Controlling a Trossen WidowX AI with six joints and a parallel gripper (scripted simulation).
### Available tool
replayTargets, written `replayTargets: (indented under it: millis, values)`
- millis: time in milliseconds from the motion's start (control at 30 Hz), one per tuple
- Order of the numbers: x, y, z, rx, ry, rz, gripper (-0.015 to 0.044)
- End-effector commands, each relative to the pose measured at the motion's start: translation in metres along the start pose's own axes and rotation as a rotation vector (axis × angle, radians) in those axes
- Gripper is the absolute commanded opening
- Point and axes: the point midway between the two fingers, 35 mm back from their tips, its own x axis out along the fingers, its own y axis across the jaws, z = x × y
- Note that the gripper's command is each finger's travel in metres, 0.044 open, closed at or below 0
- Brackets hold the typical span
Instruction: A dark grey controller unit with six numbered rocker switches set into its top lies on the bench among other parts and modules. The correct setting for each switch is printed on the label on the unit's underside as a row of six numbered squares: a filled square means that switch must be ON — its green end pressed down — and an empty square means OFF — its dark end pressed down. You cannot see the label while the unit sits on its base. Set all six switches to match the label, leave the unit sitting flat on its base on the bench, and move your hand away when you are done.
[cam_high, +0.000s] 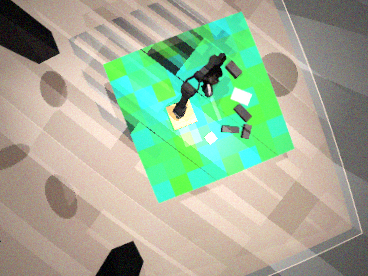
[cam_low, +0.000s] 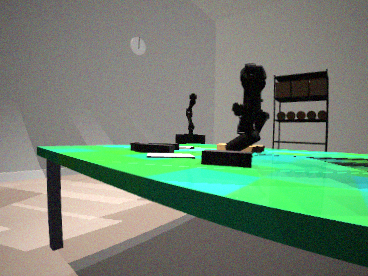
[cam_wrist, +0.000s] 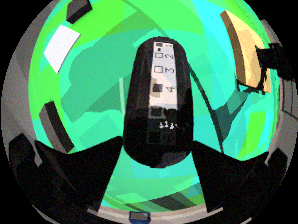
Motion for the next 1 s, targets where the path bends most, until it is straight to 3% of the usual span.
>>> replayTargets:
  millis: [0, 967]
  values:
    - [-0.007, 0.001, 0.005, 0.000, -0.001, 0.010, 0.0336]
    - [-0.022, 0.001, 0.023, 0.000, -0.002, 0.010, 0.0336]
